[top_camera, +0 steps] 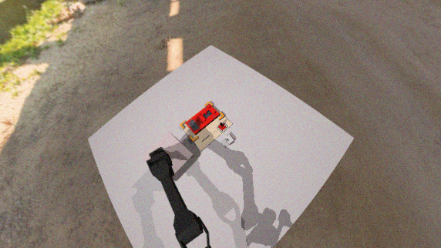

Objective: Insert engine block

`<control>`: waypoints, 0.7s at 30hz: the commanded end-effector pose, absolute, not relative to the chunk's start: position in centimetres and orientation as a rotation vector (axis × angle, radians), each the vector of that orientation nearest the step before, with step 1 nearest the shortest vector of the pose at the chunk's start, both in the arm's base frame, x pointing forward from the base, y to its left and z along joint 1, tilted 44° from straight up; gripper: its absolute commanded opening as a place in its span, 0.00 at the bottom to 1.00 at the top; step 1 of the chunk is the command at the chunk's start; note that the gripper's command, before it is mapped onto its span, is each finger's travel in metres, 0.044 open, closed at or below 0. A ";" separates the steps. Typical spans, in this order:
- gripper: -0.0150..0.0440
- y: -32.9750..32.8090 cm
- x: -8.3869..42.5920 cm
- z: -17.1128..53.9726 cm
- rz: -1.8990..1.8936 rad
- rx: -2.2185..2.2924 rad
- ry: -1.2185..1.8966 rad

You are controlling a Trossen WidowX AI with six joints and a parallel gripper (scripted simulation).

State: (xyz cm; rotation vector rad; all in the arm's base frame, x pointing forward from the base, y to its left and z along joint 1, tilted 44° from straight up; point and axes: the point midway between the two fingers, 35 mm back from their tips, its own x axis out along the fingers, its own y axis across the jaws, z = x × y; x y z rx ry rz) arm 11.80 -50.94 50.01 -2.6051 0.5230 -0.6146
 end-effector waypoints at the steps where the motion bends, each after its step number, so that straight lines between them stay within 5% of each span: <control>1: 1.00 -51.2 14.4 49.1 -0.625 -2.467 0.476; 21: 1.00 -49.3 27.2 43.6 -0.576 -1.789 0.352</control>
